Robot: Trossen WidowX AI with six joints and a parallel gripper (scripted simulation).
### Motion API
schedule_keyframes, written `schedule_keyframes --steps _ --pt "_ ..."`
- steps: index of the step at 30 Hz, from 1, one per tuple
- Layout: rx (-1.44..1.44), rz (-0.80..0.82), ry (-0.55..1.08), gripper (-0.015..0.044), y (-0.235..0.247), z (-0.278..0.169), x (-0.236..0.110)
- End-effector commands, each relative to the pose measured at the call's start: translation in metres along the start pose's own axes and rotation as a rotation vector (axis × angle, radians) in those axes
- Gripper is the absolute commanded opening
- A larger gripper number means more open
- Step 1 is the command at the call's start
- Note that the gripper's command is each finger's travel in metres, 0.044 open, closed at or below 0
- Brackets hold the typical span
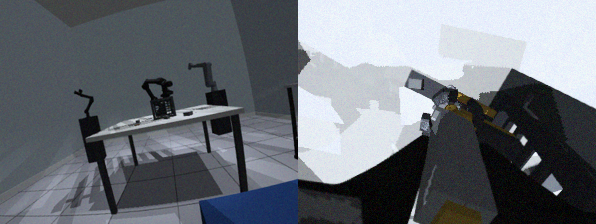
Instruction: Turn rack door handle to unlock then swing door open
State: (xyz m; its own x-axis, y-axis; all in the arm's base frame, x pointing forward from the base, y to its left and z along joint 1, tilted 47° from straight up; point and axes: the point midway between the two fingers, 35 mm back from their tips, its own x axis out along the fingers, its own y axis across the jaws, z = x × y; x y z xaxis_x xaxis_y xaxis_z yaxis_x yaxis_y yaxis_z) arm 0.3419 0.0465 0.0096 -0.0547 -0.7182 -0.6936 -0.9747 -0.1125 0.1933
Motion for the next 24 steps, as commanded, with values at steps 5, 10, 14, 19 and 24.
schedule_keyframes --steps 5,10,14,19,24 --pt "-0.026 0.000 0.007 0.0128 0.0001 -0.0014 0.0005" --pt "-0.026 0.000 0.007 0.0259 0.0001 -0.0014 0.0005" --pt "0.006 0.000 0.007 0.0295 0.0001 -0.0014 0.0005" --pt "0.246 -0.001 0.007 0.0295 0.0001 -0.0014 0.0004" --pt "0.493 -0.001 0.007 0.0295 0.0001 -0.0014 0.0004"
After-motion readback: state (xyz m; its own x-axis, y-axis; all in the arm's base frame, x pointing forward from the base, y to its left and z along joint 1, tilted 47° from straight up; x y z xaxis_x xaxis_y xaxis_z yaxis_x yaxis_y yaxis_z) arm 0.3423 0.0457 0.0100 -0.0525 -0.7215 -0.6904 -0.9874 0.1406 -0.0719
